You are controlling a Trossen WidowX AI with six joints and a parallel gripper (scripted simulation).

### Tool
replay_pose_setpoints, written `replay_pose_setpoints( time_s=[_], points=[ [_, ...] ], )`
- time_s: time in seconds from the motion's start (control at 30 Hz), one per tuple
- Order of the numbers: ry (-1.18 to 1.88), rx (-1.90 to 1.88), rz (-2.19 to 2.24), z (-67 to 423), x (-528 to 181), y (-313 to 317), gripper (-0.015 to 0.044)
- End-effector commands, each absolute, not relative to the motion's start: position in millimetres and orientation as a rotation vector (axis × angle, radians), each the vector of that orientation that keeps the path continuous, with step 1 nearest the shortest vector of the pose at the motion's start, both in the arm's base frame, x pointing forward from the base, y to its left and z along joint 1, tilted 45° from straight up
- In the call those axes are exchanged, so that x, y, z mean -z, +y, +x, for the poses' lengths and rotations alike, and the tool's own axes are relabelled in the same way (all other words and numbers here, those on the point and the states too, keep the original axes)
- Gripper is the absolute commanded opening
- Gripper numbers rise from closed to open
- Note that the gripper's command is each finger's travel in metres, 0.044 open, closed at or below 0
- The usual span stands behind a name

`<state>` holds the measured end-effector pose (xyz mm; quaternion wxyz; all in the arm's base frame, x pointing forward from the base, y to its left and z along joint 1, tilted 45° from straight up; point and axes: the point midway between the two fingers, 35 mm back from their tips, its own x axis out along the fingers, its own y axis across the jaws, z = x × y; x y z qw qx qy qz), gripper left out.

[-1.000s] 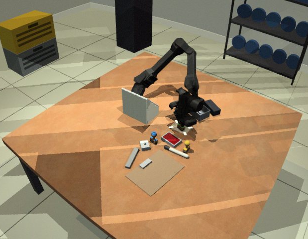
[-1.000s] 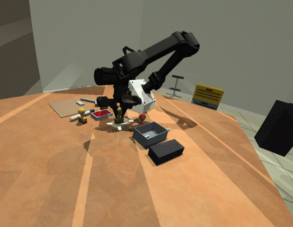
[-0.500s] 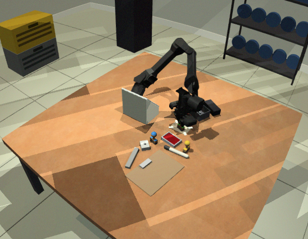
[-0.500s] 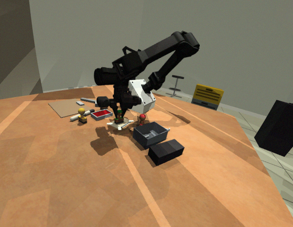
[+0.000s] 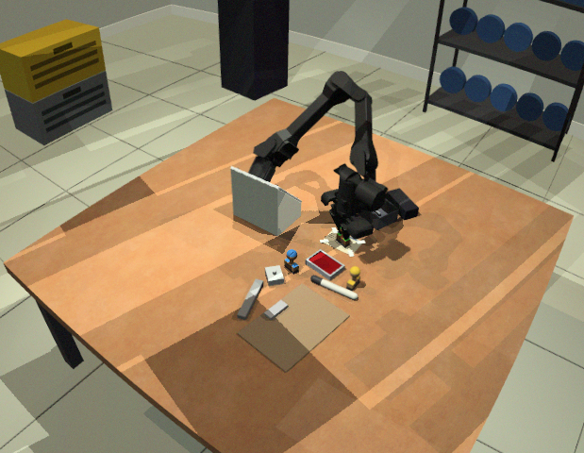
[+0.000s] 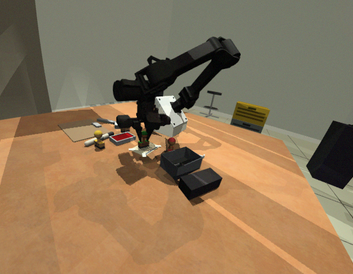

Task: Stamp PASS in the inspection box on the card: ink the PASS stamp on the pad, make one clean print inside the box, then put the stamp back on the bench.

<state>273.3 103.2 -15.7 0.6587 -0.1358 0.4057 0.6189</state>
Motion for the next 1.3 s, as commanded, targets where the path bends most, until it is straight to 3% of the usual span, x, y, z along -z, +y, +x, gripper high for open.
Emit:
replay_pose_setpoints(
  time_s=[0.0, 1.27],
  points=[
    [0.916, -1.404, -0.312, 274, 14, 102, 0.0000],
    [0.918, -1.402, -0.314, 280, -27, 60, 0.0000]
  ],
)
